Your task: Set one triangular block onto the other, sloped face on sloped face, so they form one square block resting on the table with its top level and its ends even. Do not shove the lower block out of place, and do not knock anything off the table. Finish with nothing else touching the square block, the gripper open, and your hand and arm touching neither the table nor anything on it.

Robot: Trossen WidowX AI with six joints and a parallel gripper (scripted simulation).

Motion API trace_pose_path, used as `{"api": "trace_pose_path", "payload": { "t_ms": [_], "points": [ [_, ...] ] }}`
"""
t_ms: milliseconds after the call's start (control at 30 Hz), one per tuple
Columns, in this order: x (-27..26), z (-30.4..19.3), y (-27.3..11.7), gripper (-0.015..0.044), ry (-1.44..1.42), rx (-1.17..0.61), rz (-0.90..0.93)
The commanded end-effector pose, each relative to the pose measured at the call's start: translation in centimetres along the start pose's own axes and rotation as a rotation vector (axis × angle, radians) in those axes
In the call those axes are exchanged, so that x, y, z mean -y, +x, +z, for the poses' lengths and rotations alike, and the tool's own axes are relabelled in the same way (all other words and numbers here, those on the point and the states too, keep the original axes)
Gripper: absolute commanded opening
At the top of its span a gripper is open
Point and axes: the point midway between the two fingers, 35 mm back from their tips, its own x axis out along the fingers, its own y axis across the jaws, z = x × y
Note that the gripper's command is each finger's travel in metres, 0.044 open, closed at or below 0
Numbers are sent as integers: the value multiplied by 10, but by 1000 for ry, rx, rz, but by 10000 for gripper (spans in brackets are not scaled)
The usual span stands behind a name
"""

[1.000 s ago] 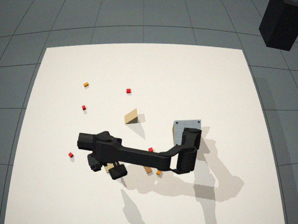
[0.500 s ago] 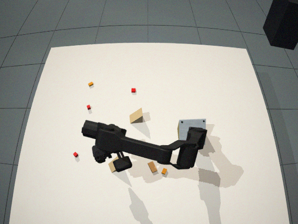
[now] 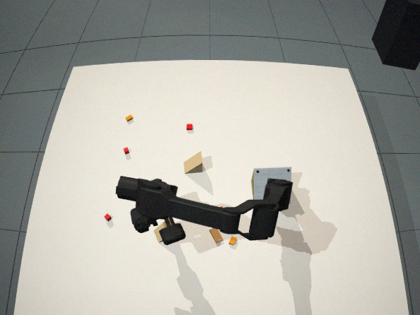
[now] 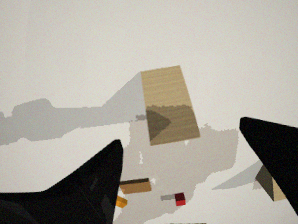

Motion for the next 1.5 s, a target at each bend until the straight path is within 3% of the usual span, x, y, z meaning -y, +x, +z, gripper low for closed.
{"api": "trace_pose_path", "payload": {
  "t_ms": [0,1333,1467],
  "points": [
    [0,-1,9,440,11,-8,9],
    [-5,3,71,440,10,-4,15],
    [-5,3,71,335,10,-4,15]
  ]
}}
